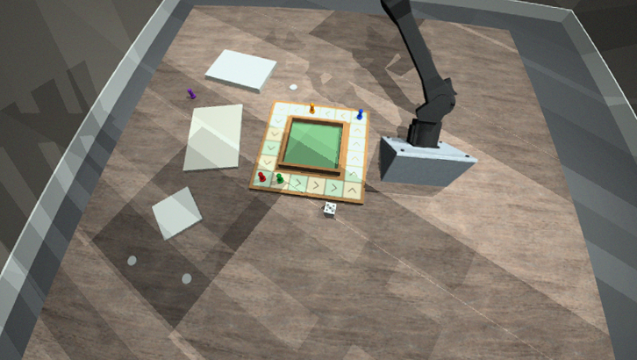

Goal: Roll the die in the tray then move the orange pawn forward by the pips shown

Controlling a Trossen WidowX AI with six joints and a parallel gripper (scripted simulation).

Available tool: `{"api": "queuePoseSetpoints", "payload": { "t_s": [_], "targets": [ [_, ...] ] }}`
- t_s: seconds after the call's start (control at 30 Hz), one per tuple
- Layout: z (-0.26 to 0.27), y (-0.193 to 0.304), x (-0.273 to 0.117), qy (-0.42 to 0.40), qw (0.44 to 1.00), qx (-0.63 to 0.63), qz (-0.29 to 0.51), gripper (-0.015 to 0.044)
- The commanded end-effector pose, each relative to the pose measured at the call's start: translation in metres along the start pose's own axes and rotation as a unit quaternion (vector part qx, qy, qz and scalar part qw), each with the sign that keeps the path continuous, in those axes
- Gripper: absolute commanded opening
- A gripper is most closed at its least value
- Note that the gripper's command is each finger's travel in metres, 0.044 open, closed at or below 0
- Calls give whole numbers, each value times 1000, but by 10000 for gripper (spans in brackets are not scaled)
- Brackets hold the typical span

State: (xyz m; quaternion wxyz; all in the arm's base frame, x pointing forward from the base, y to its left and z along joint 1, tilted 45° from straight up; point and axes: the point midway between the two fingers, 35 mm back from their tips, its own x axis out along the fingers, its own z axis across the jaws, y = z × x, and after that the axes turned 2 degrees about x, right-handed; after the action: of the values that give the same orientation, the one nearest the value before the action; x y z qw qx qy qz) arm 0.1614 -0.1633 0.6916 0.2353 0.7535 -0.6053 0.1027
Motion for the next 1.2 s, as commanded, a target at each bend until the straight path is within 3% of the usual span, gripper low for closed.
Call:
{"api": "queuePoseSetpoints", "payload": {
  "t_s": [0.0, 0.13, 0.67, 1.17],
  "targets": [
    [0, 1, 0, 1, 1000, 1, 1, 374],
    [-9, 27, -4, 21, 999, 23, 27, 275],
    [-64, 202, -90, 188, 950, 123, 218, 275],
    [-110, 298, -257, 391, 829, 165, 363, 275]
  ]
}}
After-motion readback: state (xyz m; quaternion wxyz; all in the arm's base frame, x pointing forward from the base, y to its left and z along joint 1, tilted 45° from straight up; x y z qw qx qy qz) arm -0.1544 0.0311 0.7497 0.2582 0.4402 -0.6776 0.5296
